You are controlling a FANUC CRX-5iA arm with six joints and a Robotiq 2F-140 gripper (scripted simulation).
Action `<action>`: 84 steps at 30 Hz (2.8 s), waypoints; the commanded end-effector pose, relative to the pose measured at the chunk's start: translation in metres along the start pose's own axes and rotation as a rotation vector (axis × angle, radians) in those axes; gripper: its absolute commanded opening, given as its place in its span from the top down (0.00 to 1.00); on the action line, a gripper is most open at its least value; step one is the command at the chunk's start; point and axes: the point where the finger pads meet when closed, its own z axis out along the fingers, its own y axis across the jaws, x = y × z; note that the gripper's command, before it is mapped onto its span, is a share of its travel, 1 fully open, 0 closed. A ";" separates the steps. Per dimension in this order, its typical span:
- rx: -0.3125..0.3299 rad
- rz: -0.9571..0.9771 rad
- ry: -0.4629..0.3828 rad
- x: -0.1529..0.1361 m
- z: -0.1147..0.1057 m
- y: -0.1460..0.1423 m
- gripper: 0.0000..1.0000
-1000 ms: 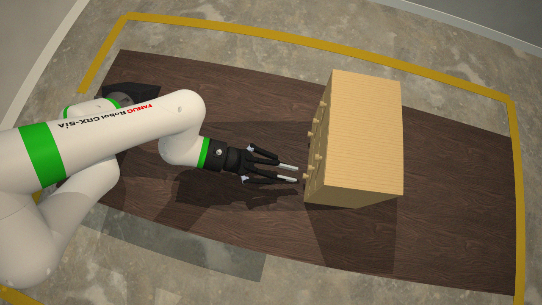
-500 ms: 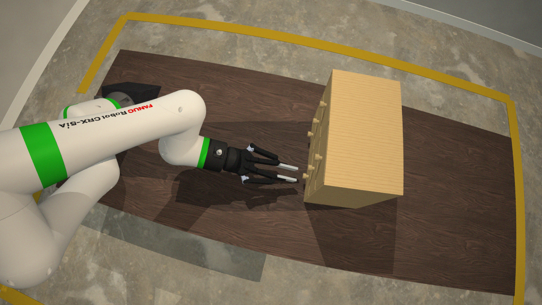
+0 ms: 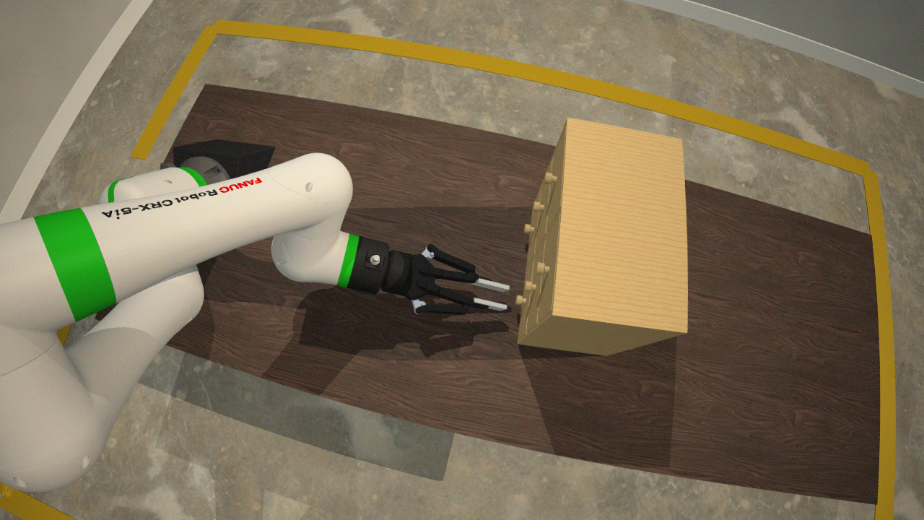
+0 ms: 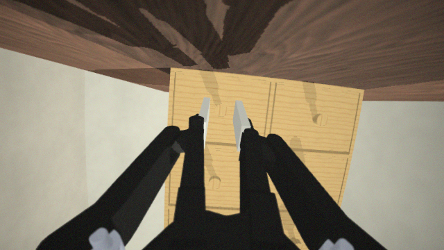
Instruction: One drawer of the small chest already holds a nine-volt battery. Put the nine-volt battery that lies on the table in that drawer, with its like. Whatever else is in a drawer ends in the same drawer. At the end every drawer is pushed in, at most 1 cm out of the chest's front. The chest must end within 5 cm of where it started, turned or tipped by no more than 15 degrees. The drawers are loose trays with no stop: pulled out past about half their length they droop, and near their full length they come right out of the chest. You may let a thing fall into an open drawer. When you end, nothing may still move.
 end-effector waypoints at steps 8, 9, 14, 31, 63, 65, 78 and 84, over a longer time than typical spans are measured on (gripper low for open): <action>0.000 0.000 -0.001 -0.005 0.011 0.000 0.80; 0.000 0.000 -0.001 -0.005 0.013 0.000 0.80; 0.000 0.000 -0.001 -0.008 0.021 0.000 0.80; 0.000 0.000 -0.001 -0.012 0.031 0.000 0.80; 0.000 0.000 -0.001 -0.012 0.031 0.000 0.92; 0.000 0.000 -0.001 -0.012 0.031 0.000 0.92; 0.000 0.000 -0.001 -0.012 0.031 0.000 0.92; 0.000 0.000 -0.001 -0.011 0.029 0.000 0.92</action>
